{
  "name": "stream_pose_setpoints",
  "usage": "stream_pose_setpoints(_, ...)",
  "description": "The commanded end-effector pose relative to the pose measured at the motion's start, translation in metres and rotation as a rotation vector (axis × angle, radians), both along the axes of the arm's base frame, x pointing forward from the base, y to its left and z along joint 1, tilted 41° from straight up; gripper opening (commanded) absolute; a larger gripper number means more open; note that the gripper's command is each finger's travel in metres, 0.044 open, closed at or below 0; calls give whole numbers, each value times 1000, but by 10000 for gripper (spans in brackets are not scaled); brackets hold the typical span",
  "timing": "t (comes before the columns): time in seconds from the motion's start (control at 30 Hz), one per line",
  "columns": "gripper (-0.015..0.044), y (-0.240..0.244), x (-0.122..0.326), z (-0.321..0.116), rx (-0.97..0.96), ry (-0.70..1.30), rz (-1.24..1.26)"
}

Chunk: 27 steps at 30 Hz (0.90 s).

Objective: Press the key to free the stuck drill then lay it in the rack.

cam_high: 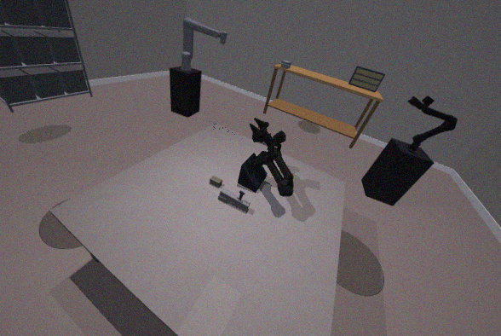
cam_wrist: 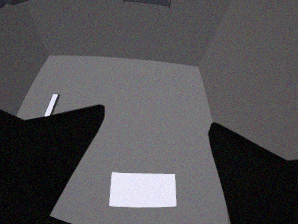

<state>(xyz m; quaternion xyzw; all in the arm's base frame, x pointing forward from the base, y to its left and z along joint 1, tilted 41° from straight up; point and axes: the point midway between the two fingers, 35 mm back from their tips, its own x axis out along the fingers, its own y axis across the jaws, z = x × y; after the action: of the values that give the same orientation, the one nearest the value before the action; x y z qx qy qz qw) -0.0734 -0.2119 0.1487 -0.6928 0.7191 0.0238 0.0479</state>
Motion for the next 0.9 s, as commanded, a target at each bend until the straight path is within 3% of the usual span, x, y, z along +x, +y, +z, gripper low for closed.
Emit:
stream_pose_setpoints(0.0, 374, 0, 0, 0, 0, 0, 0)
stream_pose_setpoints(0.3, 138, -2, 2, 0, 12, 17, 15)
stream_pose_setpoints(0.47, 6, -17, 29, -5, 134, 221, 197)
stream_pose_setpoints(0.67, 0, -32, 90, -15, 208, 619, 629)
stream_pose_setpoints(0.87, 0, -27, 153, -24, 111, 997, 1095)
